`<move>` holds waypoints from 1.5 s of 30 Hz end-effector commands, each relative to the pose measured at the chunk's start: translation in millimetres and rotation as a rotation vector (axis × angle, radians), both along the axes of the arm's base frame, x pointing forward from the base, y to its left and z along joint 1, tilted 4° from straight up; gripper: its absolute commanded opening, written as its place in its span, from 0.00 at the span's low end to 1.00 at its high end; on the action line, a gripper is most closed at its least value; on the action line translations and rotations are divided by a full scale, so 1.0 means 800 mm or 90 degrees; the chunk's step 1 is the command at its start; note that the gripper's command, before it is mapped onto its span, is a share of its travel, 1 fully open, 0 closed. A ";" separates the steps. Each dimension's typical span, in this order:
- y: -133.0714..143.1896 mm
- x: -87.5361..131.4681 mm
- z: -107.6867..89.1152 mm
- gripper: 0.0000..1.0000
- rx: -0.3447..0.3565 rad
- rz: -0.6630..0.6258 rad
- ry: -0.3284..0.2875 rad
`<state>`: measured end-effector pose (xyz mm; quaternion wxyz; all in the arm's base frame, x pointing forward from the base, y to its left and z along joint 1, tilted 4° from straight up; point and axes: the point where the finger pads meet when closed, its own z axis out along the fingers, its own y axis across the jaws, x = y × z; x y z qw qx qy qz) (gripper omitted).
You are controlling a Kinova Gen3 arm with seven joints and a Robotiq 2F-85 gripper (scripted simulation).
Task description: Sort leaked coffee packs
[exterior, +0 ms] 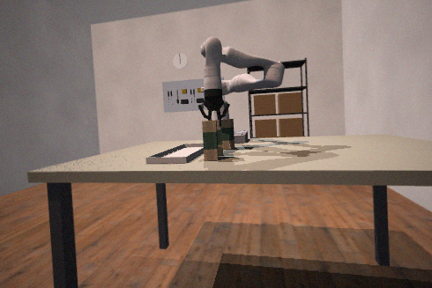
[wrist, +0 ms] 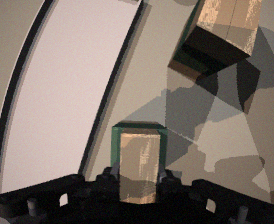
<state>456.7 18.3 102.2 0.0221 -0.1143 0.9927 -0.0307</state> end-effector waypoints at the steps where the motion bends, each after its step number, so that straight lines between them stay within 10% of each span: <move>1: 0.000 0.000 -0.001 0.24 0.000 0.000 0.001; 27: 0.004 -0.003 0.064 0.24 0.000 0.000 0.001; 45: 0.004 -0.003 0.068 0.24 0.000 0.000 0.001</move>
